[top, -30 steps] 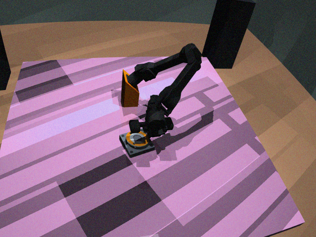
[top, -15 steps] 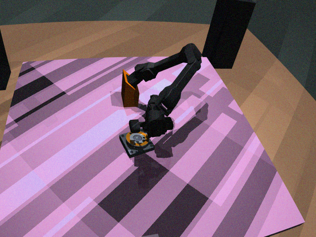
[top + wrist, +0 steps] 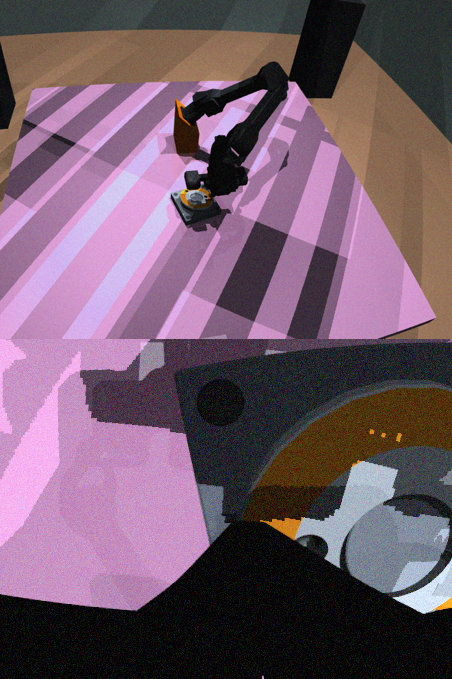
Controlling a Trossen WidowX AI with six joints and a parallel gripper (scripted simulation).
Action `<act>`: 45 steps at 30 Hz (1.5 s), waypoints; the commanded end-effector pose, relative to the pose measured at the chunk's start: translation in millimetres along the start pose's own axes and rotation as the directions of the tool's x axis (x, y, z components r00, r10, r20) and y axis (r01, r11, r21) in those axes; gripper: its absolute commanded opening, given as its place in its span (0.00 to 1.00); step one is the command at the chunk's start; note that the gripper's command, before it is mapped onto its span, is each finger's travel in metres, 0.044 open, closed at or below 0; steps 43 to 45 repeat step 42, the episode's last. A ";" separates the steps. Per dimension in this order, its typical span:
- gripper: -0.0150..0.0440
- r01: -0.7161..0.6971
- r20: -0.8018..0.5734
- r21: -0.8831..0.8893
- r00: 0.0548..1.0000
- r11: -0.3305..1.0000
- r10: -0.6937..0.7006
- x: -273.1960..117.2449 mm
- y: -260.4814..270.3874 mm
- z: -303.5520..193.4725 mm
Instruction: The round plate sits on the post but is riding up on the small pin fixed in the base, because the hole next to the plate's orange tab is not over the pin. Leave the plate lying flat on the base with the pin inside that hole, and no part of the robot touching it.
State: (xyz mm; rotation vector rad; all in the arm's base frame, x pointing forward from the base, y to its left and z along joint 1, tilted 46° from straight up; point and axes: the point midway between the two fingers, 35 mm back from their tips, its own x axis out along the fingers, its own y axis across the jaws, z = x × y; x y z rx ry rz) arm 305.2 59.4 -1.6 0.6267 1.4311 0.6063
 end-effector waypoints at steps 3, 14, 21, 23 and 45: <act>0.25 -0.001 -0.015 0.005 1.000 1.000 0.001 2.7 -0.2 -6.7; 0.25 0.002 -0.015 0.005 1.000 1.000 -0.002 -19.5 -0.8 -5.6; 0.25 -0.004 -0.019 0.016 1.000 1.000 0.004 -35.9 -2.1 -10.0; 0.25 -0.004 -0.019 0.016 1.000 1.000 0.004 -35.9 -2.1 -10.0; 0.25 -0.004 -0.019 0.016 1.000 1.000 0.004 -35.9 -2.1 -10.0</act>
